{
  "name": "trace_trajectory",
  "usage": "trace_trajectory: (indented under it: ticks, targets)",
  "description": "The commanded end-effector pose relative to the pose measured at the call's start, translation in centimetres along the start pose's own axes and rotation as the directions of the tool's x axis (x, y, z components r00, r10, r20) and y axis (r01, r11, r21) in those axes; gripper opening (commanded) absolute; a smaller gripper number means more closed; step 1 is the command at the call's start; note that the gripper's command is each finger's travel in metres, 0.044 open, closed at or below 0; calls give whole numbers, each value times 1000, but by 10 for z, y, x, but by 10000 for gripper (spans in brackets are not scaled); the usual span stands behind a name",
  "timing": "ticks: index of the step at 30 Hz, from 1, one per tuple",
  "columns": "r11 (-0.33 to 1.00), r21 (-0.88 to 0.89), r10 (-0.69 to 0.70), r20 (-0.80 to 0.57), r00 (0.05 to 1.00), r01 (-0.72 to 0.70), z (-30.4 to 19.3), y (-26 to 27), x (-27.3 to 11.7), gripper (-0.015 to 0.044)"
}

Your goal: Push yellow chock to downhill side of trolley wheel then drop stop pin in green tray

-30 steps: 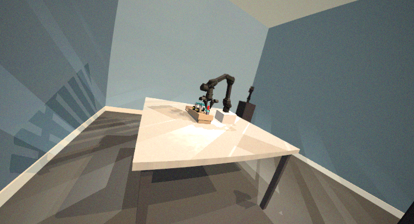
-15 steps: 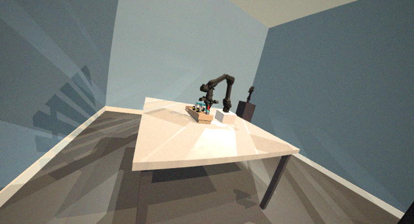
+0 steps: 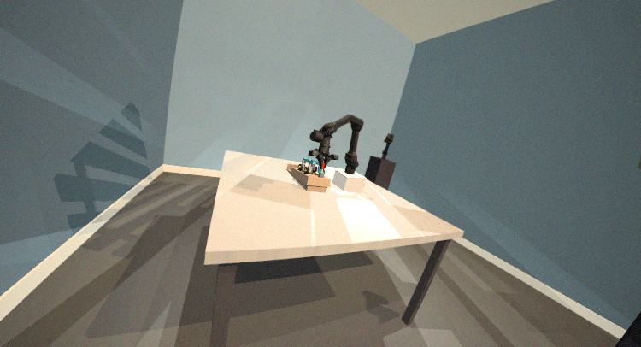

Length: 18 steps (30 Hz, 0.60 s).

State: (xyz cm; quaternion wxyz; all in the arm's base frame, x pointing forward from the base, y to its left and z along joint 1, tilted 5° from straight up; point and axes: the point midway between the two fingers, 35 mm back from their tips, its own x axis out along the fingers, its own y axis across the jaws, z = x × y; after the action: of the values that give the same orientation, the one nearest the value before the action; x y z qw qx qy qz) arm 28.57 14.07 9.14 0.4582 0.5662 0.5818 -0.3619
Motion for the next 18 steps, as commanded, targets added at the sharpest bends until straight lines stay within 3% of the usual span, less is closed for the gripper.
trace_trajectory:
  ticks: [1, 18]
  targets:
    - [1000, 0, 6, -1, 1000, -6, -1, 0, -5, 0]
    - [1000, 0, 6, -1, 1000, -6, -2, 0, -17, 0]
